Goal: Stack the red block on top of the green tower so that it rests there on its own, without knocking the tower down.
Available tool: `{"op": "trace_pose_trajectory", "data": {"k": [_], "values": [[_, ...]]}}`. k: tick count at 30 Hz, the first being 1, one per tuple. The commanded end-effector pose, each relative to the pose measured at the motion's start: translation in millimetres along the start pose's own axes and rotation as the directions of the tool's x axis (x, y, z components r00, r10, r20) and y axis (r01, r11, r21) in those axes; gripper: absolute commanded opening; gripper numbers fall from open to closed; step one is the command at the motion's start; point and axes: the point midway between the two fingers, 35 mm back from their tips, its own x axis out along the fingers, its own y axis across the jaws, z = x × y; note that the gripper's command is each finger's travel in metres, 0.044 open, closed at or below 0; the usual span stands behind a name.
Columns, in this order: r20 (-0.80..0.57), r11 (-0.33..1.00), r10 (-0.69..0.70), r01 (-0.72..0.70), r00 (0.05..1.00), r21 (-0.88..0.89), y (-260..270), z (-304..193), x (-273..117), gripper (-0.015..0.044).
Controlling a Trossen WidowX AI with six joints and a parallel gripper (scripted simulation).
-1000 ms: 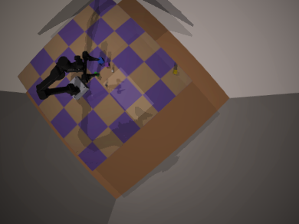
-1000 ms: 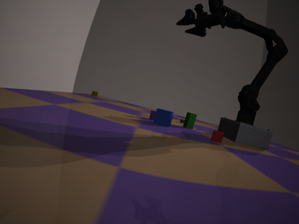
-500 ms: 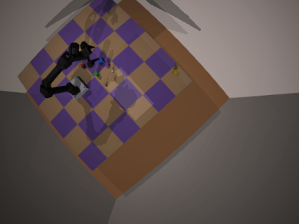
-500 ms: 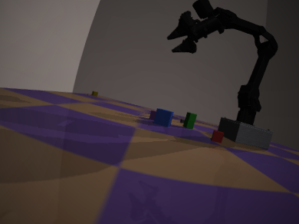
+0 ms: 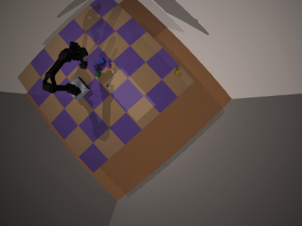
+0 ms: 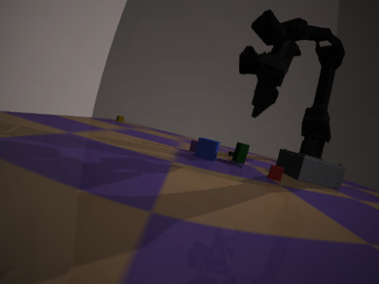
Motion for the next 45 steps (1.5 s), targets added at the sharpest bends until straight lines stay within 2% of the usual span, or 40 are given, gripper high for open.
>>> {"op": "trace_pose_trajectory", "data": {"k": [1, 5, 12, 20, 45], "values": [[-0.152, 0.997, -0.078, 0.08, 0.985, 0.008, -5, -48, 18, 0.044], [-0.247, 0.988, -0.146, 0.152, 0.958, 0.006, -13, -80, 27, 0.044], [-0.247, 0.988, -0.145, 0.152, 0.958, 0.006, -12, -84, 26, 0.044], [-0.247, 0.988, -0.146, 0.152, 0.958, 0.006, -18, -95, 67, 0.044], [-0.248, 0.988, -0.146, 0.152, 0.958, 0.006, -22, -105, 98, 0.044]]}}
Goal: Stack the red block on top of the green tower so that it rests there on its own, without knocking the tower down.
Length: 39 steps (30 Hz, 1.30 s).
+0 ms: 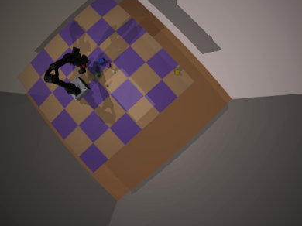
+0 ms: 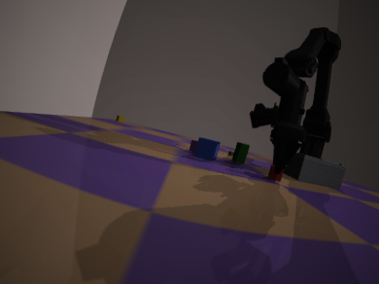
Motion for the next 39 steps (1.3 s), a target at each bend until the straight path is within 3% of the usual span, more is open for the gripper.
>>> {"op": "trace_pose_trajectory", "data": {"k": [1, 21, 33, 39], "values": [[-0.008, 1.0, -0.005, 0.006, 1.0, 0.005, -1.8, -1.8, 7.9, 0.044], [-0.008, 1.0, -0.006, 0.006, 1.0, 0.005, -2.2, -2.2, 12.9, 0.044], [-0.008, 1.0, -0.006, 0.006, 1.0, 0.005, -2.2, -2.2, 12.9, 0.0125], [-0.008, 1.0, -0.006, 0.006, 1.0, 0.005, -2.2, -2.2, 12.9, 0.0085]]}}
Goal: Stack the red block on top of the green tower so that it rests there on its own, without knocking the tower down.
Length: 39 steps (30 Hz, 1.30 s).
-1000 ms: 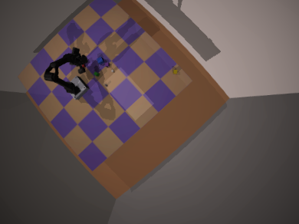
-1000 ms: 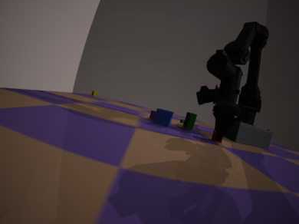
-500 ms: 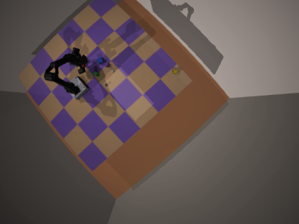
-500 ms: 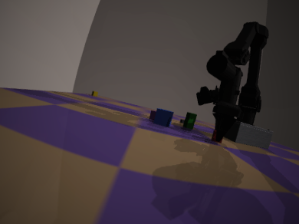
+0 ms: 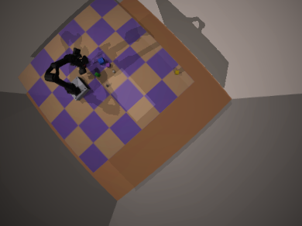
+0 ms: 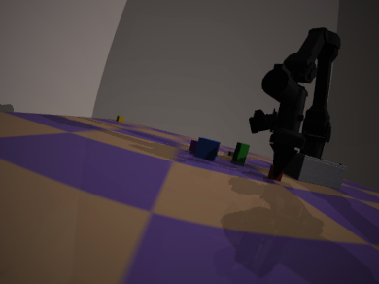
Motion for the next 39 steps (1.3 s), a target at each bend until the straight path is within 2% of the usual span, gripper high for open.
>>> {"op": "trace_pose_trajectory", "data": {"k": [1, 2, 5, 26, 39], "values": [[-0.003, 1.0, 0.002, -0.002, 1.0, 0.004, 0, -1, 0, 0.0078], [-0.003, 1.0, 0.002, -0.002, 1.0, 0.004, 0, -1, 0, 0.0072], [-0.003, 1.0, 0.002, -0.002, 1.0, 0.004, 1, 0, -5, 0.0], [-0.002, 1.0, 0.003, -0.003, 1.0, 0.004, 0, 1, -115, 0.0], [0.0, 1.0, 0.002, -0.002, 1.0, 0.004, -8, 15, -120, 0.0]]}}
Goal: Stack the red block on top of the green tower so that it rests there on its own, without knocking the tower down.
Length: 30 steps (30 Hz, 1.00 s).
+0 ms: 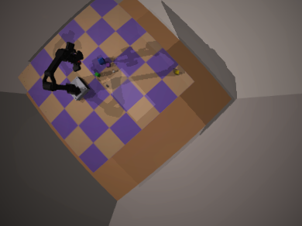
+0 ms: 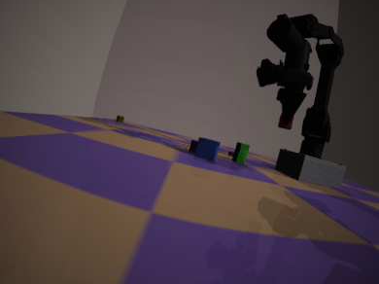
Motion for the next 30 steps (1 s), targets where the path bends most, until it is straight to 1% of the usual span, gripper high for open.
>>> {"op": "trace_pose_trajectory", "data": {"k": [1, 15, 30], "values": [[-0.001, 1.0, 0.001, -0.001, 1.0, 0.001, -8, 11, -1, 0.0], [0.005, 1.0, -0.003, 0.003, 1.0, 0.001, -50, 55, -1, 0.0], [0.008, 1.0, -0.01, 0.01, 1.0, 0.001, -104, 88, -2, 0.0]]}}
